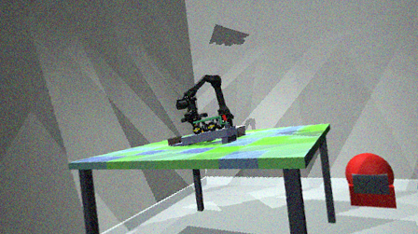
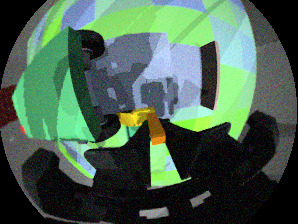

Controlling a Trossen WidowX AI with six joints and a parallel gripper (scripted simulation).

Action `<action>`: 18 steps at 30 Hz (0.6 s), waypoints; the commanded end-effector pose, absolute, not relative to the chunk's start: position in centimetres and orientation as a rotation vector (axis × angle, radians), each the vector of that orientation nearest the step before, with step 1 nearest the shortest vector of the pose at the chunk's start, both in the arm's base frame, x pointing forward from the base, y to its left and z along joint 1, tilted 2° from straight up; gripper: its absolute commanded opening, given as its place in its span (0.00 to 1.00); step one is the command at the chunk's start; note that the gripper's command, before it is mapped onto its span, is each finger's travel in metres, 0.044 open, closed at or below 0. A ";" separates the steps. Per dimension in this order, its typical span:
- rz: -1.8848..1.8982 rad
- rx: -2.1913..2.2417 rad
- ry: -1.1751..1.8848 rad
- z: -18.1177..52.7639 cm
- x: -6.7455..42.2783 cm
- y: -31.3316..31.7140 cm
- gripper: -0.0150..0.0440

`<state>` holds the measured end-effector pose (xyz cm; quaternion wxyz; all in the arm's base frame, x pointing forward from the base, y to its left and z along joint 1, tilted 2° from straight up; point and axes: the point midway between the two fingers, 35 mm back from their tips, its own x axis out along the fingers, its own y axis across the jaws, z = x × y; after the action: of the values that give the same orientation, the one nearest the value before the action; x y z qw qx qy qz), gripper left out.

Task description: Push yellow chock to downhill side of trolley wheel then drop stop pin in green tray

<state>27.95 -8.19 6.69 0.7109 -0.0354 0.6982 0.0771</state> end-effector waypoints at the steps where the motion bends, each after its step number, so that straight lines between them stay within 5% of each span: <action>1: 0.175 -0.076 1.543 6.8 27.9 -7.7 0.25; 18: 0.169 -0.080 1.549 6.7 27.8 -7.5 0.25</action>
<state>27.80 -7.45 6.76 0.7113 -0.0359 0.6979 0.0758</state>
